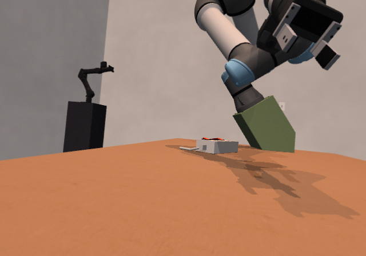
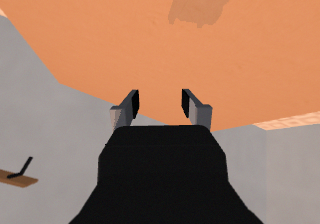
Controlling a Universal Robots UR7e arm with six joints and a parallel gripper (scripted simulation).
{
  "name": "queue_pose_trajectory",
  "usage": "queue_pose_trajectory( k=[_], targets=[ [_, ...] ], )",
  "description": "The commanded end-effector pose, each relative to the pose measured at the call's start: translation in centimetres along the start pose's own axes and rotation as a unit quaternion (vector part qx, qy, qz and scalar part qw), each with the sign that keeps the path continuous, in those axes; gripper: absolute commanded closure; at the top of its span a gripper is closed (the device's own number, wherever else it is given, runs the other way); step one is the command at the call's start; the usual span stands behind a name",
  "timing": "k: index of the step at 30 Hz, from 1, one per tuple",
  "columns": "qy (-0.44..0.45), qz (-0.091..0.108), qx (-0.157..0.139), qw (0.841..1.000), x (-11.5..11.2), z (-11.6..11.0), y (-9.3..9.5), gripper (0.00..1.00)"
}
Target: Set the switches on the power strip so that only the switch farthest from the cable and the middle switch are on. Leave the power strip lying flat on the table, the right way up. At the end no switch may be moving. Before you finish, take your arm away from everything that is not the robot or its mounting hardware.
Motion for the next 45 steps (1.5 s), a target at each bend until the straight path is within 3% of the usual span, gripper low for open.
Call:
queue_pose_trajectory(
  k=[1, 16, 25, 31, 33, 38, 39, 42, 43, 45],
  targets=[
    [0.000, 0.000, -0.001, 1.000, 0.0, -0.1, -0.1, 0.00],
    [0.046, -0.001, 0.020, 0.999, -1.5, 1.7, -0.6, 0.00],
    [0.156, 0.004, 0.069, 0.985, -4.5, 6.1, -2.4, 0.00],
    [0.263, 0.017, 0.116, 0.958, -7.0, 10.5, -4.8, 0.00],
    [0.263, 0.017, 0.116, 0.958, -7.0, 10.5, -4.8, 0.00],
    [0.365, 0.038, 0.159, 0.916, -8.9, 14.7, -7.5, 0.00],
    [0.365, 0.038, 0.159, 0.916, -8.9, 14.7, -7.5, 0.00],
    [0.428, 0.056, 0.185, 0.883, -9.8, 17.3, -9.5, 0.00],
    [0.428, 0.056, 0.185, 0.883, -9.8, 17.3, -9.5, 0.00],
    [0.469, 0.069, 0.201, 0.857, -10.2, 19.0, -11.0, 0.00]
  ],
)
Point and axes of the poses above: the point where the finger pads meet when closed, its own y axis out along the fingers, its own x axis across the jaws, z = x × y, the point moved 6 cm from there along -y, back along the fingers, and after that the axes turned 12 degrees about y, right-handed, at the moved point
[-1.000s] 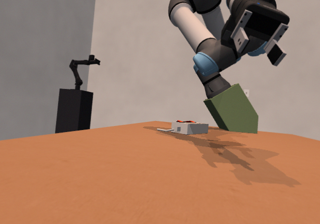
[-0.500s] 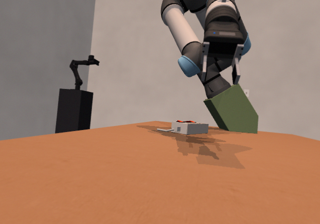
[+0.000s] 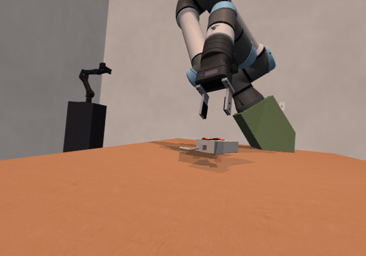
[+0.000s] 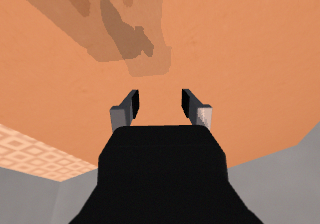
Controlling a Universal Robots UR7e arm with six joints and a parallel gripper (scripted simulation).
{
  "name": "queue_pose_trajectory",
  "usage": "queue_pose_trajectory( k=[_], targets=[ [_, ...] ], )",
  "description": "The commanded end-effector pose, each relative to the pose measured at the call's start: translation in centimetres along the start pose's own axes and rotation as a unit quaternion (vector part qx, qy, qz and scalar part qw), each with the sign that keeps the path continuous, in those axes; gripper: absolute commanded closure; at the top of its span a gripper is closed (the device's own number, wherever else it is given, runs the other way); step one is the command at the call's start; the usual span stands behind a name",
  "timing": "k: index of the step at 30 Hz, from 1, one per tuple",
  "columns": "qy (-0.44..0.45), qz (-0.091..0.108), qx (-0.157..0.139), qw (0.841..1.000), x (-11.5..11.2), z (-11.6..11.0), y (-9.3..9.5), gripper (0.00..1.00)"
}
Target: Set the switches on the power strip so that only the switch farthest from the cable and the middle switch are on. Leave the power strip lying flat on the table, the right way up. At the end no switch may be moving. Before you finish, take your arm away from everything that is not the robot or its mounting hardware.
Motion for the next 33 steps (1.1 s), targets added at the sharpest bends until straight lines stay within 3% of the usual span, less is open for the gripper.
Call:
queue_pose_trajectory(
  k=[1, 3, 5, 9, 10, 13, 14, 18, 22, 33],
  targets=[
    [0.084, 0.016, 0.032, 0.996, -3.4, 1.7, -1.5, 0.00],
    [0.133, 0.030, 0.047, 0.990, -5.2, 2.9, -2.3, 0.00],
    [0.133, 0.030, 0.047, 0.990, -5.2, 2.9, -2.3, 0.00],
    [0.229, 0.061, 0.073, 0.969, -8.5, 5.5, -4.0, 0.00],
    [0.229, 0.061, 0.073, 0.969, -8.5, 5.5, -4.0, 0.00],
    [0.297, 0.086, 0.090, 0.947, -10.6, 7.5, -5.4, 0.00],
    [0.297, 0.086, 0.090, 0.947, -10.6, 7.5, -5.4, 0.00],
    [0.378, 0.119, 0.106, 0.912, -13.0, 10.2, -7.2, 0.00],
    [0.397, 0.126, 0.109, 0.902, -13.5, 10.8, -7.6, 0.00],
    [0.544, 0.196, 0.127, 0.806, -17.1, 16.6, -11.4, 0.00]
  ],
)
Point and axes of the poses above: the point where the finger pads meet when closed, its own y axis out along the fingers, its own x axis across the jaws, z = x × y, the point moved 6 cm from there along -y, back along the fingers, and after that the axes turned 12 degrees about y, right-handed, at the moved point
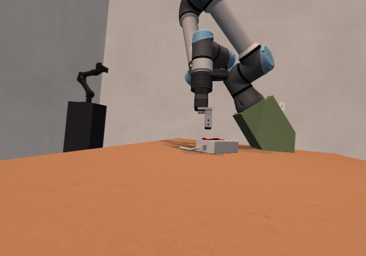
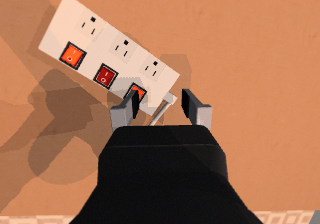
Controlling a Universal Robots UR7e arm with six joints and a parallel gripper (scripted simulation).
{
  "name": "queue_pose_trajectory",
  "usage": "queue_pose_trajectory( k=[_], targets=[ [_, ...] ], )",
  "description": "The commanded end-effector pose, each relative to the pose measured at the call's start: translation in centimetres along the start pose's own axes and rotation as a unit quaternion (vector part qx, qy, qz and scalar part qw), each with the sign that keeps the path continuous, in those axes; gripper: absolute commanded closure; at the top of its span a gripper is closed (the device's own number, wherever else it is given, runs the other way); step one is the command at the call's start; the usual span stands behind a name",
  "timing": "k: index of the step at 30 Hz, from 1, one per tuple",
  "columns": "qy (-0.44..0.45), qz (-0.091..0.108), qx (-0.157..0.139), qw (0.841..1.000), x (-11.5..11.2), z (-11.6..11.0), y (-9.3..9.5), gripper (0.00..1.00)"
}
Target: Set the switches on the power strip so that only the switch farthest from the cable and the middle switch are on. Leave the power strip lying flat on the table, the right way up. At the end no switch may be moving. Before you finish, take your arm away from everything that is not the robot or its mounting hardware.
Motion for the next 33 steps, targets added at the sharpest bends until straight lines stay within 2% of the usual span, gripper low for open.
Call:
queue_pose_trajectory(
  k=[1, 4, 13, 33],
  targets=[
    [0.072, 0.027, 0.008, 0.997, -3.1, -0.1, -0.5, 0.00],
    [0.098, 0.037, 0.009, 0.994, -4.2, 0.0, -0.6, 0.00],
    [0.129, 0.049, 0.009, 0.990, -5.6, 0.1, -0.7, 0.00],
    [0.133, 0.050, 0.009, 0.990, -5.7, 0.1, -0.8, 0.00]
  ],
)
Point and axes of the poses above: the point where the finger pads meet when closed, its own y axis out along the fingers, its own x axis across the jaws, z = x × y, the point moved 6 cm from there along -y, back along the fingers, and after that the axes turned 12 degrees about y, right-handed, at the moved point
